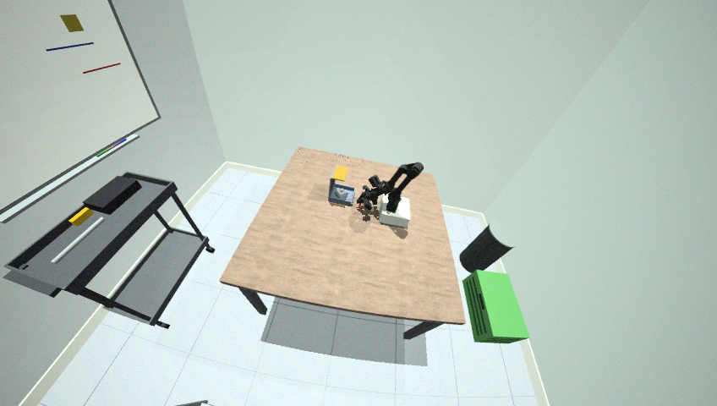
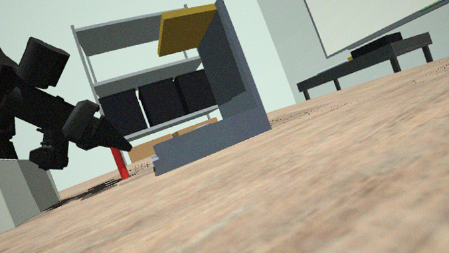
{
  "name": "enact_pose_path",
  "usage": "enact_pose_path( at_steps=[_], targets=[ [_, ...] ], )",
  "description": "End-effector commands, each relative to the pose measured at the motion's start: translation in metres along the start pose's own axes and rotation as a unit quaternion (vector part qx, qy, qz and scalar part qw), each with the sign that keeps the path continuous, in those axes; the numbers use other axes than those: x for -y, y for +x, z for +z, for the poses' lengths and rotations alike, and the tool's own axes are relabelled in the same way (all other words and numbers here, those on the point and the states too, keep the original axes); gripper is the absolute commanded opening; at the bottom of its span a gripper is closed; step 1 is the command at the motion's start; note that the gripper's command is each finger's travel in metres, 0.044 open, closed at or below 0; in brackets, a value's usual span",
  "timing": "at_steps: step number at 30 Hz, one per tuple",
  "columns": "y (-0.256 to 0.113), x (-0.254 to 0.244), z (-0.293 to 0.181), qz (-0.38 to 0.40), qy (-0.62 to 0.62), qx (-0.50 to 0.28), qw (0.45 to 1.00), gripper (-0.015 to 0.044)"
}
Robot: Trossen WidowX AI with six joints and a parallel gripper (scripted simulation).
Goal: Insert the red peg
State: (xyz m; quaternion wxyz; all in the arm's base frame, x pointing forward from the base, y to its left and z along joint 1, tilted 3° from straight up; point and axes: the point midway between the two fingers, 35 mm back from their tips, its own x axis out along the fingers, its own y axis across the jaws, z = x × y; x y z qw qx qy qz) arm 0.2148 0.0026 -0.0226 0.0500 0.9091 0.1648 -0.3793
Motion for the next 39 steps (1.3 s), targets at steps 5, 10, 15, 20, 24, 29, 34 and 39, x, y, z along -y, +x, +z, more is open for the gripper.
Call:
enact_pose_path(
  at_steps=[5,10,15,20,24,29,34,39],
  targets=[
    [-0.002,-0.001,-0.004,0.0,0.0,0.0,1.0,0.0],
    [-0.004,-0.002,-0.008,0.0,0.0,0.0,1.0,0.0],
    [-0.007,-0.003,-0.012,0.001,0.0,0.0,1.0,0.0],
    [-0.01,-0.003,-0.015,0.001,0.001,0.0,1.0,0.0],
    [-0.012,-0.003,-0.018,0.001,0.001,0.0,1.0,0.0],
    [-0.015,-0.004,-0.022,0.001,0.001,0.0,1.0,0.0],
    [-0.019,-0.004,-0.026,0.001,0.002,0.0,1.0,0.0],
    [-0.023,-0.004,-0.03,0.001,0.002,0.0,1.0,0.0]
  ],
)
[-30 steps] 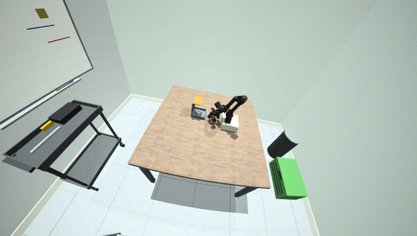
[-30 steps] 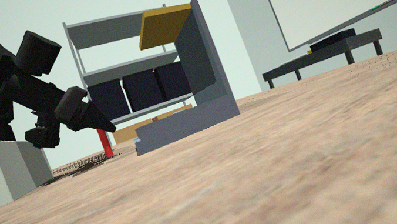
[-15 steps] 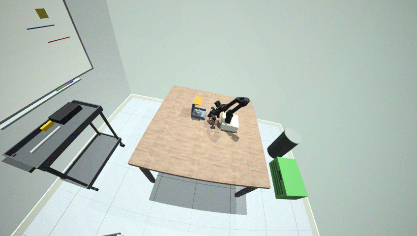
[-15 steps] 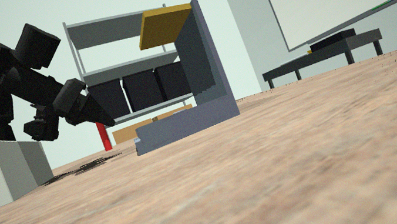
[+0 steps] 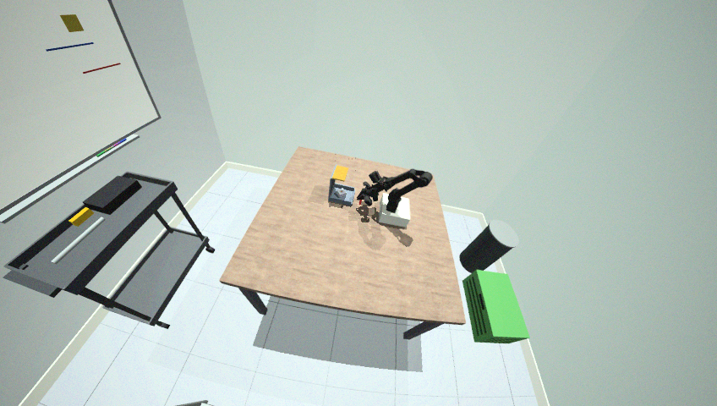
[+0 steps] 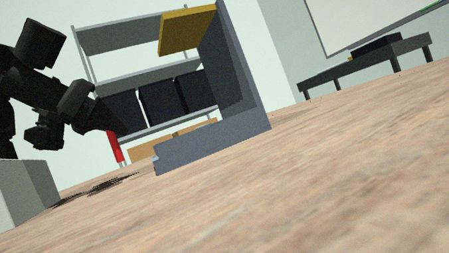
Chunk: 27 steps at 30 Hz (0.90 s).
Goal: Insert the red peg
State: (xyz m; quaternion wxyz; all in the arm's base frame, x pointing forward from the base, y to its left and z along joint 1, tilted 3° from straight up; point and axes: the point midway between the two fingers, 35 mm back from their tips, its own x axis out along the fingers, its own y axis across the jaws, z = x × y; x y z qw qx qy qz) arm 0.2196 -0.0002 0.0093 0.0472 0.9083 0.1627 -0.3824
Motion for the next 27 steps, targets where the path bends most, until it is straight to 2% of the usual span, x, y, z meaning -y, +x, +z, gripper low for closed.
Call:
enact_pose_path(
  at_steps=[1,27],
  targets=[
    [-0.003,-0.001,-0.005,0.001,-0.002,-0.002,1.0,0.0],
    [-0.012,-0.009,-0.022,0.005,0.003,-0.002,1.0,0.0]
  ],
)
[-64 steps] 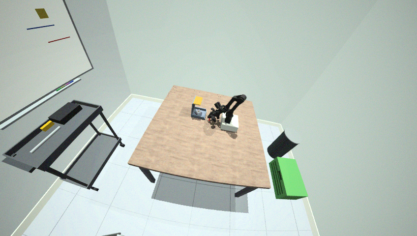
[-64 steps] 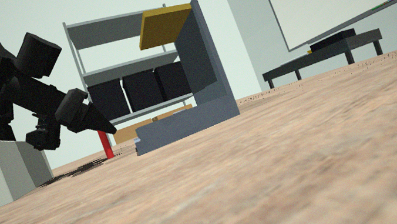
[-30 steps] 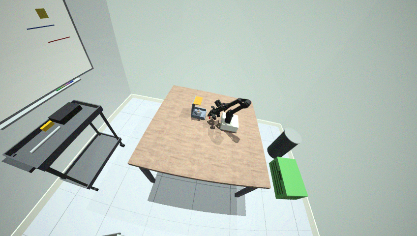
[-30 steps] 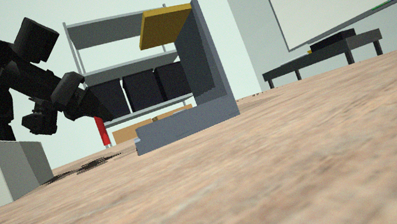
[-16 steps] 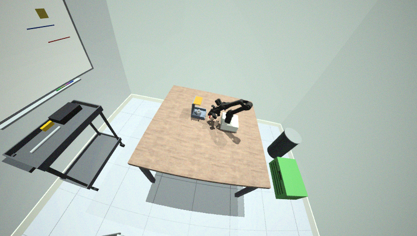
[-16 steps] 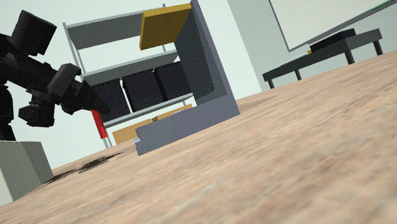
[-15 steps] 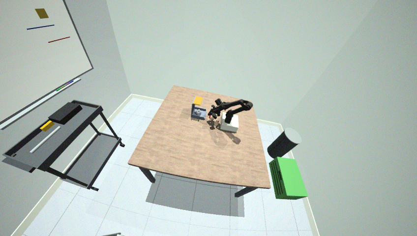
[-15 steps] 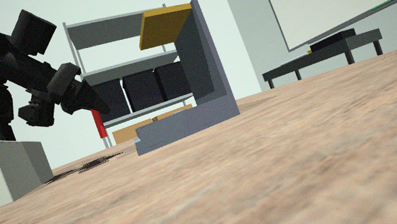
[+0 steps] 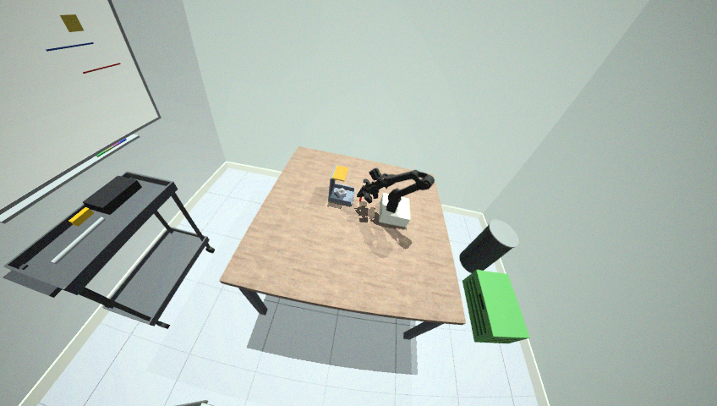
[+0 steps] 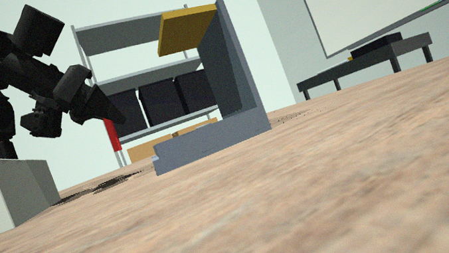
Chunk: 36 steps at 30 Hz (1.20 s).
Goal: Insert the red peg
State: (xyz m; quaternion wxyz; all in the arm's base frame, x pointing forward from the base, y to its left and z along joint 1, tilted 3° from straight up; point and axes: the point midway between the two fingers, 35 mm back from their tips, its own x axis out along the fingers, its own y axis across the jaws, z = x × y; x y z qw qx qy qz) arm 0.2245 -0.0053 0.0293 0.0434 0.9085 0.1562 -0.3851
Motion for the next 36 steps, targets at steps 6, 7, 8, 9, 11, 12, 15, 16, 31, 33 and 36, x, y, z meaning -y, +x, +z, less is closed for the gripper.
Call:
enact_pose_path(
  at_steps=[6,7,8,9,11,12,15,16,31,33,36],
  targets=[
    [0.003,-0.009,-0.011,0.004,-0.001,-0.004,1.0,0.0],
    [0.003,-0.01,-0.012,0.004,-0.001,-0.004,1.0,0.0],
    [0.004,-0.011,-0.012,0.005,0.0,-0.005,1.0,0.0],
    [0.004,-0.012,-0.013,0.005,0.0,-0.005,1.0,0.0],
    [0.005,-0.014,-0.015,0.006,0.001,-0.005,1.0,0.0],
    [0.006,-0.016,-0.016,0.006,0.001,-0.005,1.0,0.0],
    [0.007,-0.019,-0.018,0.008,0.002,-0.005,1.0,0.0],
    [0.007,-0.02,-0.019,0.008,0.003,-0.005,1.0,0.0],
    [0.016,-0.036,-0.03,0.015,0.009,-0.005,1.0,0.0],
    [0.017,-0.039,-0.031,0.016,0.009,-0.005,1.0,0.0],
    [0.019,-0.042,-0.033,0.017,0.011,-0.006,1.0,0.0]
  ],
)
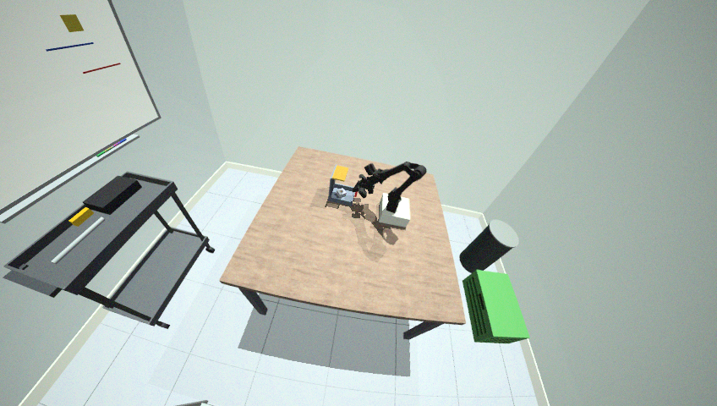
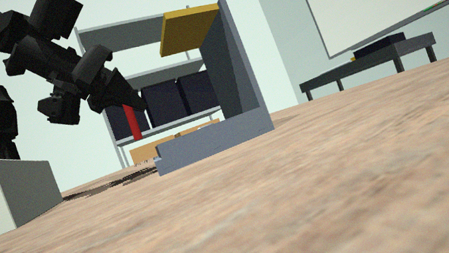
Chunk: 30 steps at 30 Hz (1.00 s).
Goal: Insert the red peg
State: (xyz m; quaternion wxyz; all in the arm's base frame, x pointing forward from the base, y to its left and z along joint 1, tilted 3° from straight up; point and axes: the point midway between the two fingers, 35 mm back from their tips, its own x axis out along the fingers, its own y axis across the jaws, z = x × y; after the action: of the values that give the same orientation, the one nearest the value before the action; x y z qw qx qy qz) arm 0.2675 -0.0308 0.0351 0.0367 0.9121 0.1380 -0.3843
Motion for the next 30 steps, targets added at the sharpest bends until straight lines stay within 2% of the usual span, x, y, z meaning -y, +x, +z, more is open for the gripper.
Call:
enact_pose_path(
  at_steps=[1,30],
  targets=[
    [0.002,-0.005,-0.005,0.003,-0.002,-0.003,1.0,0.0],
    [0.026,-0.039,-0.02,0.016,0.009,-0.004,1.0,0.0]
  ],
)
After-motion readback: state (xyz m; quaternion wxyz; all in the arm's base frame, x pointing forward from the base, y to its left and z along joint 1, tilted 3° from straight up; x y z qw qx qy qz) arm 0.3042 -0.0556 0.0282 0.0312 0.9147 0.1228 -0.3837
